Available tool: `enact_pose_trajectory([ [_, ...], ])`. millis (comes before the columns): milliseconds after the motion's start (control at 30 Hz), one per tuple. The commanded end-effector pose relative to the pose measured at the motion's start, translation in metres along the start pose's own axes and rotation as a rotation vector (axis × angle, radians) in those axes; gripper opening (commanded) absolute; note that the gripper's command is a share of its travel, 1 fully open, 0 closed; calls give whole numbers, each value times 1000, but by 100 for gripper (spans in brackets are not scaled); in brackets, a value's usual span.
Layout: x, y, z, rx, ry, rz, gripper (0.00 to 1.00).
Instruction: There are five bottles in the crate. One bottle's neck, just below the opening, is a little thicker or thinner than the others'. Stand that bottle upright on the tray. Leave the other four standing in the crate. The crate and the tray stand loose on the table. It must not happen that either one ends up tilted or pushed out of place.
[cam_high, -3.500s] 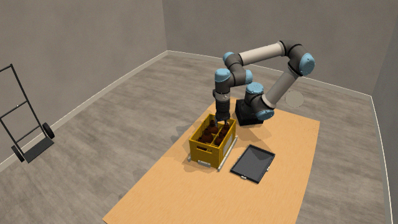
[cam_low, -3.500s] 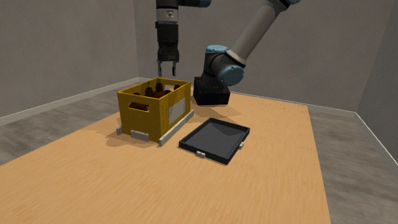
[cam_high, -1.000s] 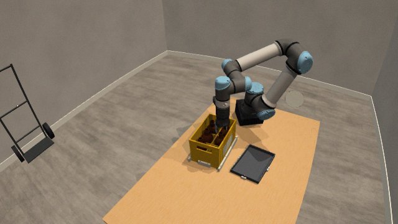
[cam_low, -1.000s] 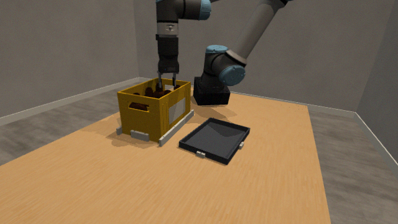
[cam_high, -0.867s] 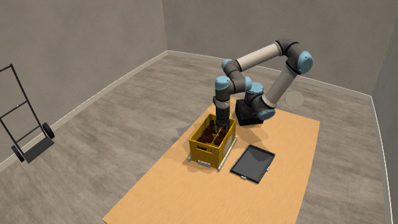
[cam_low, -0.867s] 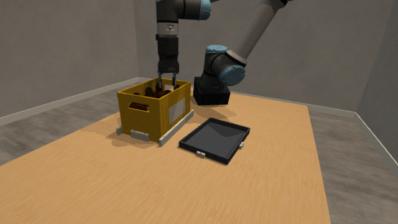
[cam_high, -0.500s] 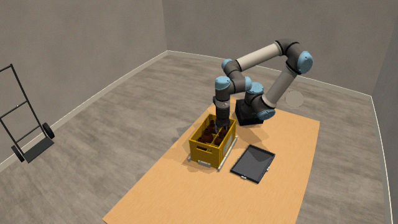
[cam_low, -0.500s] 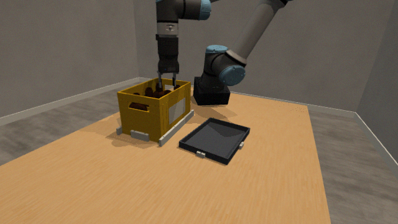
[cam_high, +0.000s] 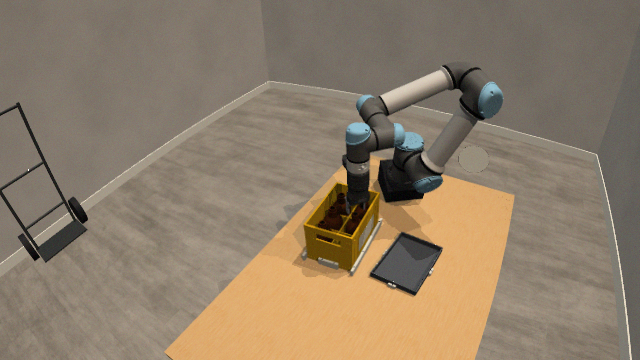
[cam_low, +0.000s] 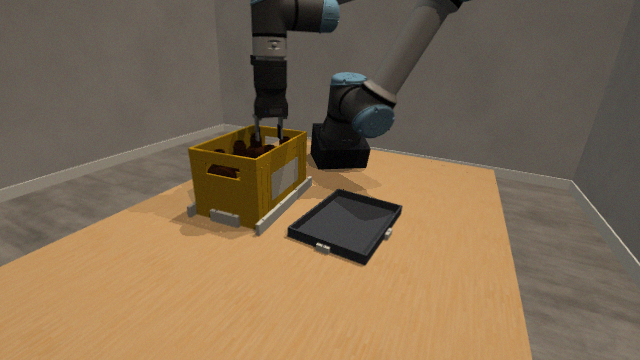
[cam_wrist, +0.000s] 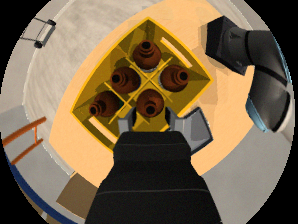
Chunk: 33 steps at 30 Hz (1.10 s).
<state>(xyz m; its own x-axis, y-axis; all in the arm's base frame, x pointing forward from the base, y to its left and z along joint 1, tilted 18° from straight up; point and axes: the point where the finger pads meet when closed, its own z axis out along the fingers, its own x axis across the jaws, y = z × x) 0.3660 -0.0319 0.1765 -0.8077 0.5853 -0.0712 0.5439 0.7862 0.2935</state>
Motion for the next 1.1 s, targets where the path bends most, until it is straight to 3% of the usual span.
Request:
enact_pose_trajectory([
  [0,0,0,1,0,-1,0,100],
  [1067,0,0,30,0,-1,0,100],
])
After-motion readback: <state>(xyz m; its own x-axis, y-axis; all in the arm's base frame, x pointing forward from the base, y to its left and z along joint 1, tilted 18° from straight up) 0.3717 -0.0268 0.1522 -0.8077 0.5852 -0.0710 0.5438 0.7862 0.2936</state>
